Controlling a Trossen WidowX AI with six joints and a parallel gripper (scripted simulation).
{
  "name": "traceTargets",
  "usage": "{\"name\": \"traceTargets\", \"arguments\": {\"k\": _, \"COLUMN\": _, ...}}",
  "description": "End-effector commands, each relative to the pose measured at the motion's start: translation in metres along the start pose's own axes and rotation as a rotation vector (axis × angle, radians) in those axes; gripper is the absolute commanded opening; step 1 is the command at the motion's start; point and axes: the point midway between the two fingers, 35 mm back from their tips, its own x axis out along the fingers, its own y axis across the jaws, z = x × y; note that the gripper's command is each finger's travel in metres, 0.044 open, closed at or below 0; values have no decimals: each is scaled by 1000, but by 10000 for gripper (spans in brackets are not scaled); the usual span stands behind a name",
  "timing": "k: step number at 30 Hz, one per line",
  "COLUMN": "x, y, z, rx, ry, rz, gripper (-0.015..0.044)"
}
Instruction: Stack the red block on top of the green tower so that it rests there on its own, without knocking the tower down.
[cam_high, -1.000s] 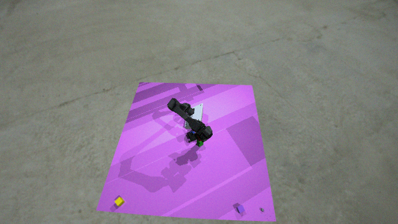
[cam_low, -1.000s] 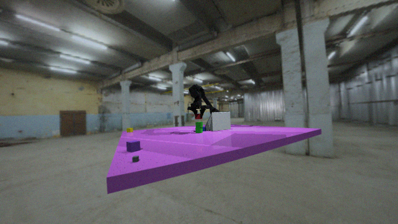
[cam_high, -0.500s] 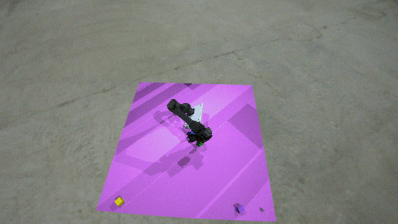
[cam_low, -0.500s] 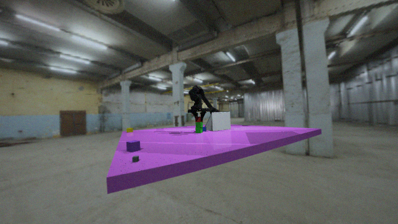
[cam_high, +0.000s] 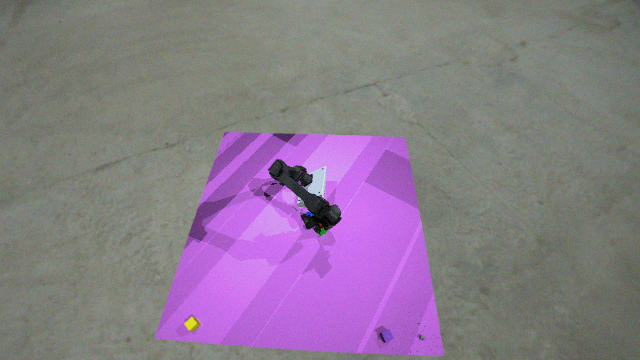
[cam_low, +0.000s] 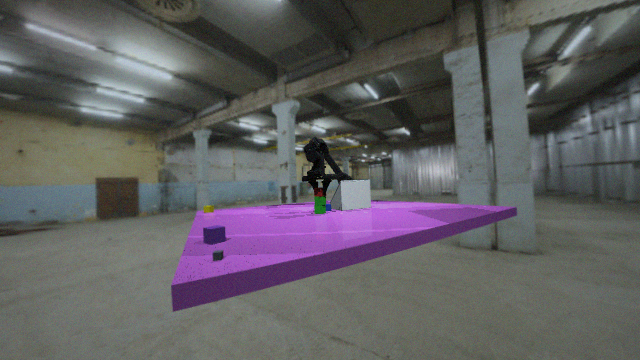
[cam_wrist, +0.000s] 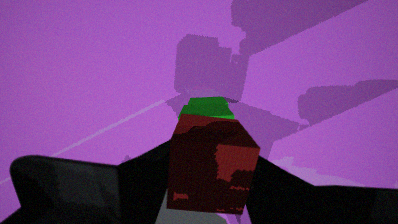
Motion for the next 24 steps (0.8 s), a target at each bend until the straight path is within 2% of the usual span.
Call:
{"name": "traceTargets", "arguments": {"k": 1, "x": 0, "y": -1, "z": 0, "rx": -5, "ry": -2, "rz": -5, "gripper": 0}}
{"name": "traceTargets", "arguments": {"k": 4, "x": 0, "y": -1, "z": 0, "rx": -5, "ry": -2, "rz": -5, "gripper": 0}}
{"name": "traceTargets", "arguments": {"k": 21, "x": 0, "y": 0, "z": 0, "rx": 0, "ry": 0, "rz": 0, "gripper": 440}}
{"name": "traceTargets", "arguments": {"k": 24, "x": 0, "y": 0, "z": 0, "rx": 0, "ry": 0, "rz": 0, "gripper": 440}}
